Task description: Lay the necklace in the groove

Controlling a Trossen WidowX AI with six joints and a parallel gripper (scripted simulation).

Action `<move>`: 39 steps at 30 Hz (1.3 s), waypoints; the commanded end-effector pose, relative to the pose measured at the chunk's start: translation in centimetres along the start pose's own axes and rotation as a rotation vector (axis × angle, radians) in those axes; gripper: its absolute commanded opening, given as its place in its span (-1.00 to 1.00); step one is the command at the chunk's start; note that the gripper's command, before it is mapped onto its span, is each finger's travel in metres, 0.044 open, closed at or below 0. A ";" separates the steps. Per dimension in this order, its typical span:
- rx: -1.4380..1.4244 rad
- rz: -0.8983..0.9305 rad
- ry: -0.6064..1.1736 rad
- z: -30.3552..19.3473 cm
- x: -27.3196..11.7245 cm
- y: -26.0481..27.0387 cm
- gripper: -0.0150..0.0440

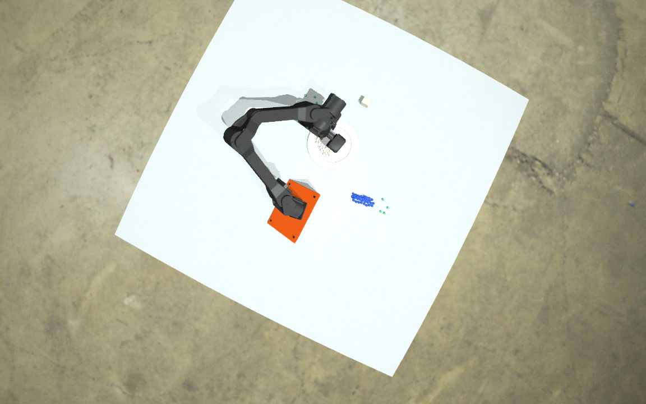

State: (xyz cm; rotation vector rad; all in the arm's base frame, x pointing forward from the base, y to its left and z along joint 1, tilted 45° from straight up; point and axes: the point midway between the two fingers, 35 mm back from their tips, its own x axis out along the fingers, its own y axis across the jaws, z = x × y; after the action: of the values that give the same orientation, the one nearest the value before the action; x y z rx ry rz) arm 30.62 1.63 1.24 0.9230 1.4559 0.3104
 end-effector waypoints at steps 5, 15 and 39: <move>0.002 0.001 0.003 -0.1 0.4 0.0 0.71; 0.002 0.001 0.003 -0.1 0.4 0.0 0.02; 0.002 0.001 0.003 -0.1 0.4 0.0 -0.49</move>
State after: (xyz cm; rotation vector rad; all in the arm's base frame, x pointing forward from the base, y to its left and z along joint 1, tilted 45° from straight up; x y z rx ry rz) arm 30.66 2.07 1.06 0.9310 1.4548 0.3186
